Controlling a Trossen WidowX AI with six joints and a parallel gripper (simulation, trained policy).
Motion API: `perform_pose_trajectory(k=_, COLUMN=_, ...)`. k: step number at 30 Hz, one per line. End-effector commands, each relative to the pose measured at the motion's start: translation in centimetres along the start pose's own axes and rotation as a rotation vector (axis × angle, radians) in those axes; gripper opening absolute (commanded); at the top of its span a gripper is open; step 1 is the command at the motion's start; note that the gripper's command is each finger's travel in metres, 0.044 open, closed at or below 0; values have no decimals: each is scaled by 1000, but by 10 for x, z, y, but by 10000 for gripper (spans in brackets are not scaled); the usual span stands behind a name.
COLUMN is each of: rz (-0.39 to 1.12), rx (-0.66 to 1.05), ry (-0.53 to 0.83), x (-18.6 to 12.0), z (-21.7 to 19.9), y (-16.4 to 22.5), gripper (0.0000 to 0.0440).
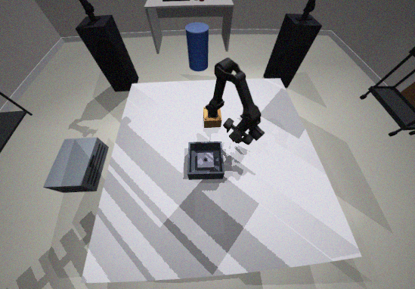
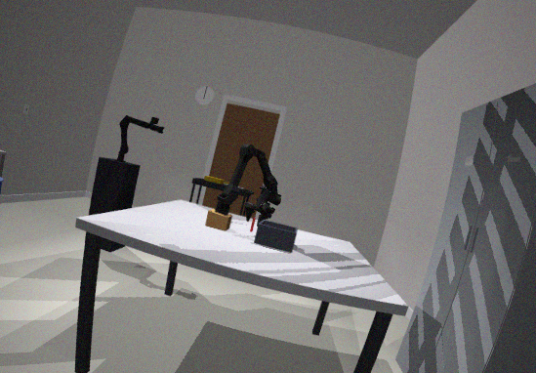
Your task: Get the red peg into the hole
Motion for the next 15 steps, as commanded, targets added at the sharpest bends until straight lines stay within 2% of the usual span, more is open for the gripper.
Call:
perform_pose_trajectory(k=1, rz=-12, rx=7, ry=10, x=13, z=0, y=-1, gripper=431)
perform_pose_trajectory(k=4, rz=-13, rx=7, ry=17, x=23, z=0, y=-1, gripper=373)
perform_pose_trajectory(k=15, rz=0, rx=12, ry=81, x=44, z=-6, y=2, gripper=88)
Point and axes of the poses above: the point midway between the two fingers, 35 mm back from their tips, its own x axis out along the fingers, its own z axis across the jaws, y = z × x, the point moved 4 cm from there along -x, back along the fingers, and after that the axes turned 2 degrees about x, right-handed, at the moved point
